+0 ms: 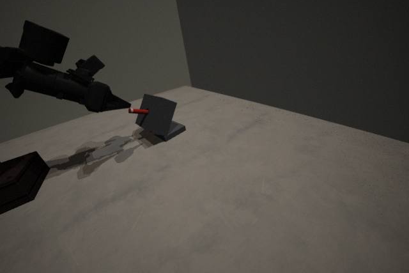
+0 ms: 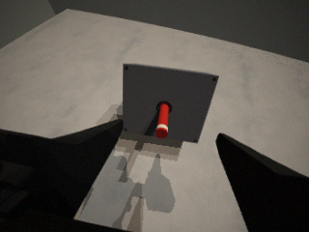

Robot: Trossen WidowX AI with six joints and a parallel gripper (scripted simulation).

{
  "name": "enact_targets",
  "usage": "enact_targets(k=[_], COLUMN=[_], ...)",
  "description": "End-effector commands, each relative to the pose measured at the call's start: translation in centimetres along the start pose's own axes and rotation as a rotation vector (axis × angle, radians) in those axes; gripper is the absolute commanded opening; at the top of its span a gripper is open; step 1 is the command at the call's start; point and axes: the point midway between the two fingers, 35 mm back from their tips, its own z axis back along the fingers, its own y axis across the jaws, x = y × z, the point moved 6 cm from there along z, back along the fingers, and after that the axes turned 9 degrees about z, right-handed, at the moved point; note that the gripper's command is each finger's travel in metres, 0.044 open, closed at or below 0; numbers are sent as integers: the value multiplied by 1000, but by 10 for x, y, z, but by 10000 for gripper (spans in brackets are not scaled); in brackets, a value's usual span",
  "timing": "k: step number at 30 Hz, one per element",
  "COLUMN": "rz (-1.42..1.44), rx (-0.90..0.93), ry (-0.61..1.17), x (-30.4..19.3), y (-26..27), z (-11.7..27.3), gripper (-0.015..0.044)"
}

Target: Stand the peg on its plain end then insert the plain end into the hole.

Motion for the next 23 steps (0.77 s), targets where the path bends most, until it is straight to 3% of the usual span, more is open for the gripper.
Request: enact_targets(k=[1, 23], rz=[6, 5], rx=[1, -2], ry=[-5, -7], x=[1, 0], y=[0, -1], z=[5, 26], gripper=[440, 440])
